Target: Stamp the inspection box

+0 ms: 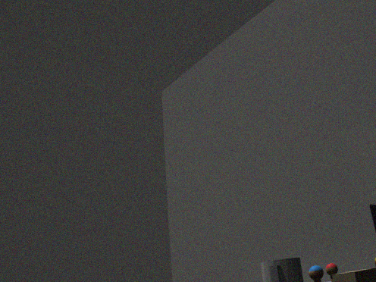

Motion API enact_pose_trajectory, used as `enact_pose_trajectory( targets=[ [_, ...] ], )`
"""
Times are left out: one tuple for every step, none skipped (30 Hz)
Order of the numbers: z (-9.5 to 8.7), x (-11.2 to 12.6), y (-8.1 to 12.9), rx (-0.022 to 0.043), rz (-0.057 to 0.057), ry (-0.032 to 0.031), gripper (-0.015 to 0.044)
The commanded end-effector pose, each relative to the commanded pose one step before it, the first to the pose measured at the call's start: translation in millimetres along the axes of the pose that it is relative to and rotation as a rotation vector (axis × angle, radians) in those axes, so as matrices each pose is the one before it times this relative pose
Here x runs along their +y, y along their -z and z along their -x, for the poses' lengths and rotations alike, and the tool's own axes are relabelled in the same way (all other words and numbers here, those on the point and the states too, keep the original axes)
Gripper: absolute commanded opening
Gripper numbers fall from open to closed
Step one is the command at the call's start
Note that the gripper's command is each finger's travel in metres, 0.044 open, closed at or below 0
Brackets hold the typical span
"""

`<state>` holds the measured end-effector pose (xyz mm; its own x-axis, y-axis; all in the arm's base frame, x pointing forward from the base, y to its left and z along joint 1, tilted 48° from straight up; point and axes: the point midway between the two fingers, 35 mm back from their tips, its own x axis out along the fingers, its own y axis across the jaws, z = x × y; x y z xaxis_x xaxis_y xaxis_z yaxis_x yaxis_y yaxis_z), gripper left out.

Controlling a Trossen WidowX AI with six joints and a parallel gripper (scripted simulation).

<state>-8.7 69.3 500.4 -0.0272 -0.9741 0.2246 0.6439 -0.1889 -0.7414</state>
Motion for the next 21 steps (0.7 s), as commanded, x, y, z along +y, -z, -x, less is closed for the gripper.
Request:
enact_pose_trajectory(
  targets=[
    [-2.87, 0.82, 0.28, -0.00163, -0.0034, -0.01154, 0.0374],
    [-8.52, 2.57, 0.8, -0.00477, -0.0102, -0.03464, 0.0347],
    [-13.99, 4.48, 1.25, -0.00756, -0.0167, -0.05781, 0.0321],
    [-16.78, 5.65, 1.43, -0.00849, -0.0199, -0.07068, 0.0295],
    [-16.5, 5.73, 1.35, -0.0076, -0.0194, -0.07083, 0.0269],
    [-16.24, 5.83, 1.29, -0.00663, -0.0189, -0.07092, 0.0242],
    [-15.98, 5.93, 1.24, -0.00557, -0.0184, -0.07098, 0.0216],
    [-14.42, 5.48, 1.11, -0.00409, -0.0163, -0.0649, 0.0211],
    [-14.43, 5.66, 1.11, -0.0031, -0.0161, -0.0658, 0.0211],
    [-15.36, 6.26, 1.18, -0.00209, -0.0169, -0.07096, 0.0211],
    [-14.2, 6.1, 0.78, -0.00369, -0.0187, -0.06984, 0.0211],
    [-14.13, 6.31, 0.79, -0.00201, -0.0181, -0.07017, 0.0211],
    [-13.99, 6.49, 0.82, -0.00022, -0.0175, -0.07005, 0.0211],
    [-13.87, 6.66, 0.88, 0.00163, -0.0169, -0.06985, 0.0211],
    [-13.77, 6.83, 0.96, 0.00355, -0.0163, -0.06959, 0.0211],
    [-13.68, 6.99, 1.06, 0.00553, -0.0158, -0.06925, 0.0211],
    [-13.76, 7.13, 1.24, 0.00784, -0.0151, -0.06913, 0.0211],
    [-13.98, 7.24, 1.5, 0.0104, -0.0145, -0.06918, 0.0211],
    [-13.92, 7.33, 1.68, 0.01244, -0.0142, -0.06859, 0.0211],
    [-13.89, 7.4, 1.89, 0.01455, -0.0139, -0.06795, 0.0211],
    [-14.77, 8.33, 2.73, 0.01795, -0.0149, -0.0728, 0.0211]
  ],
)
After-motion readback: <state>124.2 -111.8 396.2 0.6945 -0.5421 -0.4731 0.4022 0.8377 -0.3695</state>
